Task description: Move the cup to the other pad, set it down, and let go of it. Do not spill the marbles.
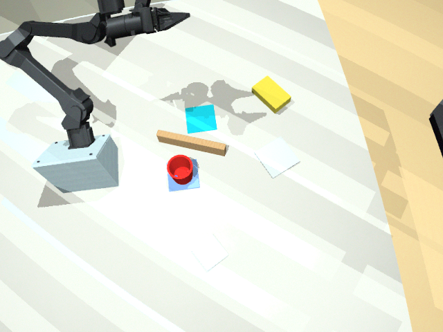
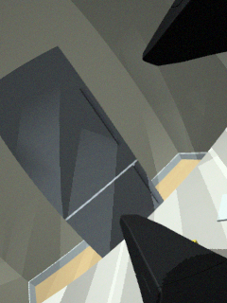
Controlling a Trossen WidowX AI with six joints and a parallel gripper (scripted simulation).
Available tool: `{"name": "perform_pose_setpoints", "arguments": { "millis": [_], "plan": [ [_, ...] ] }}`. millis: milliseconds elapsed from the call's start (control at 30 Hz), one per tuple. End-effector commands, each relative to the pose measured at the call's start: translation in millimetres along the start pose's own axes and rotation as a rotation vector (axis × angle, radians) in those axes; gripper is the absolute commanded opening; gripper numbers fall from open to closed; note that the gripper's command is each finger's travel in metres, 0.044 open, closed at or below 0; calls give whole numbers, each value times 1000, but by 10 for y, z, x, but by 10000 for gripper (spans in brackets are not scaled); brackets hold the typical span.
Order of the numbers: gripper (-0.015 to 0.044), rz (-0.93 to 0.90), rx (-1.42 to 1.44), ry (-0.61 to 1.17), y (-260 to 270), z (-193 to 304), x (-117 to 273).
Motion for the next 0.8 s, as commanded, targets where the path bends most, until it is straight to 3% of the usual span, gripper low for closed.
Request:
{"name": "perform_pose_setpoints", "arguments": {
  "millis": [0,300,533,767],
  "plan": [
    [374,-3,10,12,-1,19,-16],
    [148,-291,417,574,-142,1111,-515],
    [148,-663,536,908,-396,2071,-449],
    [148,-1129,429,981,-458,2765,-162]
  ]
}}
Point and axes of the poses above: the point midway between the two fingers, 35 mm back from their tips, its own x axis back along the fingers, its own y axis across the jaws, z = x × y, the point moved 7 cm from there along x, back along the fingers, and after that the axes turned 4 degrees about x, right-handed, at the moved point
